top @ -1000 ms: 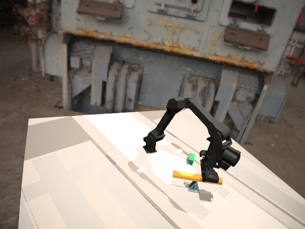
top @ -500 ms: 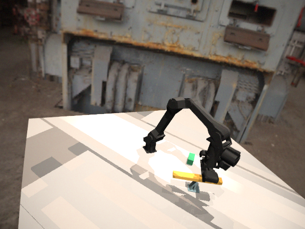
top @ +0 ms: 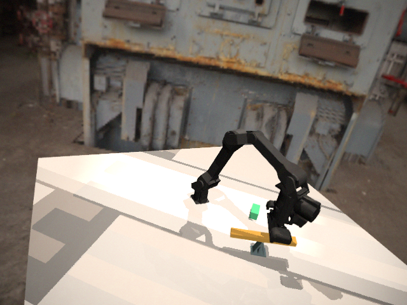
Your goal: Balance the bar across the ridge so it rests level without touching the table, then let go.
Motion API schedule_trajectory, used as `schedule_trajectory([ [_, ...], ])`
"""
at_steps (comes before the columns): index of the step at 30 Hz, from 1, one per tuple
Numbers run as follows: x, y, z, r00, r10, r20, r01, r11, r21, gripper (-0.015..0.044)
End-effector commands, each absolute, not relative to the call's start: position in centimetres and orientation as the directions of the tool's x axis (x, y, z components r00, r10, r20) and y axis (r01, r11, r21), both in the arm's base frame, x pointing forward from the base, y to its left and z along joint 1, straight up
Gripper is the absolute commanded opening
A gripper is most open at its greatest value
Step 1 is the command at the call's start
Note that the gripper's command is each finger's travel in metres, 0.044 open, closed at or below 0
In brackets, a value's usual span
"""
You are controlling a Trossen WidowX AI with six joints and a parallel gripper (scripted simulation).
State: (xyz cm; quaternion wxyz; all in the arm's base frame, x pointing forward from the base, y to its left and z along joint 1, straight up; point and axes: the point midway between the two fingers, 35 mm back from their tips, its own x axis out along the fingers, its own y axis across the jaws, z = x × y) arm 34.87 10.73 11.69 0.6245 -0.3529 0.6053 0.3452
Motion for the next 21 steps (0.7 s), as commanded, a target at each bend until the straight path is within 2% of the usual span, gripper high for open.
schedule_trajectory([
  [1, 34.89, 10.81, 11.67, 0.030, 0.009, -1.000, -0.857, 0.515, -0.021, 0.0000],
  [21, 34.87, 10.80, 11.50, 0.030, 0.009, -1.000, -0.857, 0.515, -0.021, 0.0000],
])
